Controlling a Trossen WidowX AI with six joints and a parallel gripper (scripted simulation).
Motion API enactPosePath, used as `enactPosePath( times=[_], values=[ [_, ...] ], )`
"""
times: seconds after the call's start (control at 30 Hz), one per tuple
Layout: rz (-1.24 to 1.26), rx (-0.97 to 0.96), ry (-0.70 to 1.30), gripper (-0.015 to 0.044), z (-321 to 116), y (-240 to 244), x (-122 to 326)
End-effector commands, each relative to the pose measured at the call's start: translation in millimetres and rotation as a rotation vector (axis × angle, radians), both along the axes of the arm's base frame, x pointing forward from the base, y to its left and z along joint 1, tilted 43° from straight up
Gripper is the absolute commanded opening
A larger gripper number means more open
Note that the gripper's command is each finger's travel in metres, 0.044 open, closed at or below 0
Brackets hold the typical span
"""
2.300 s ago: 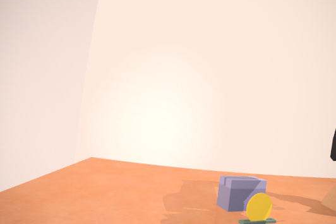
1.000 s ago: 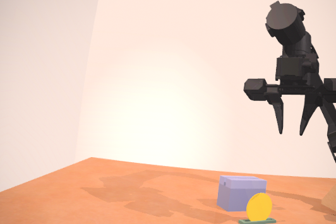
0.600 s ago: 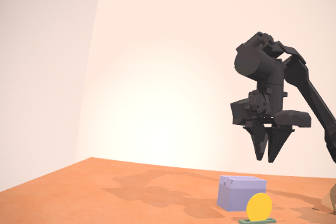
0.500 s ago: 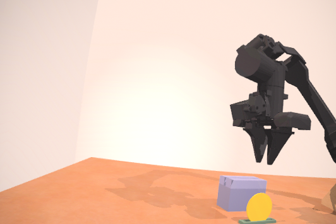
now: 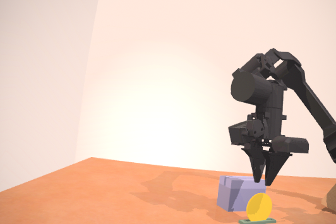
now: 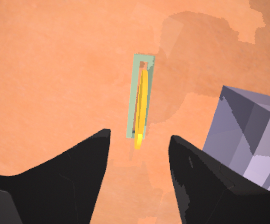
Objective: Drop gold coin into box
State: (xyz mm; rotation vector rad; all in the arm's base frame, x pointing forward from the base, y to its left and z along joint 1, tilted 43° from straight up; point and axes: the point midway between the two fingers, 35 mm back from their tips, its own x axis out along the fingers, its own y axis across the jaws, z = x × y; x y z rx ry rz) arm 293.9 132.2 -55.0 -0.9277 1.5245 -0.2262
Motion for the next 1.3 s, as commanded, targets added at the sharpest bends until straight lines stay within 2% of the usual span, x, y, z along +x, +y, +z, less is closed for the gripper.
enactPosePath(
  times=[0.0,1.27],
  values=[
    [0.005,-0.011,0.008,0.0161,-3.8,-5.0,-1.4],
    [0.004,-0.012,0.009,0.0161,-47.9,-46.3,5.5]
  ],
)
